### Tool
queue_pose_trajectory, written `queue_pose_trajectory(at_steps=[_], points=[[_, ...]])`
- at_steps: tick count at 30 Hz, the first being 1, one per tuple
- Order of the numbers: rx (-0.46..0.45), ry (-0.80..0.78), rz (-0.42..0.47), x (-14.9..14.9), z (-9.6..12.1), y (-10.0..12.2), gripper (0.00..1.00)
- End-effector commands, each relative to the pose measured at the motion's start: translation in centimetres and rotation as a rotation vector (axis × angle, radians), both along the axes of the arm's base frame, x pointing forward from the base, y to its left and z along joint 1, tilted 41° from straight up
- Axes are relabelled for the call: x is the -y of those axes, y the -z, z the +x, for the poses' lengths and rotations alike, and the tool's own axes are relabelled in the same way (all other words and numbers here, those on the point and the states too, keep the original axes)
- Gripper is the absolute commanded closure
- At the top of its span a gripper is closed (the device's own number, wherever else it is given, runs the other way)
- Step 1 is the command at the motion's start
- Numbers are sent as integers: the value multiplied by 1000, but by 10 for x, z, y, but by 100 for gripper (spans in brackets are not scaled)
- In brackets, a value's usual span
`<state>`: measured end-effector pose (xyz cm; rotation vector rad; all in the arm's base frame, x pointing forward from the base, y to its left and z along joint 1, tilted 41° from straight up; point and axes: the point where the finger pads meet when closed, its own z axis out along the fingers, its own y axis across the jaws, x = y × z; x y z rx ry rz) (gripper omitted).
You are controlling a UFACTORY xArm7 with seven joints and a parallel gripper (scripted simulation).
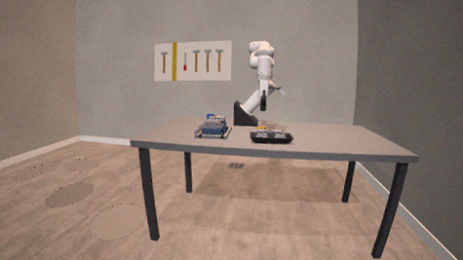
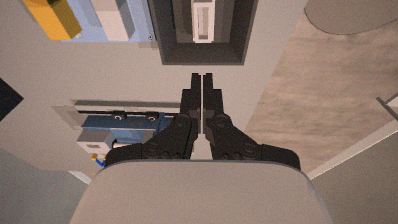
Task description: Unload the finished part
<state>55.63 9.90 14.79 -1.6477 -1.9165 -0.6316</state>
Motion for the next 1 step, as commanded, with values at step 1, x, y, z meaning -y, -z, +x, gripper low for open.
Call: queue_pose_trajectory(at_steps=[1], points=[[3,3,-1,1,1,-1,100]])
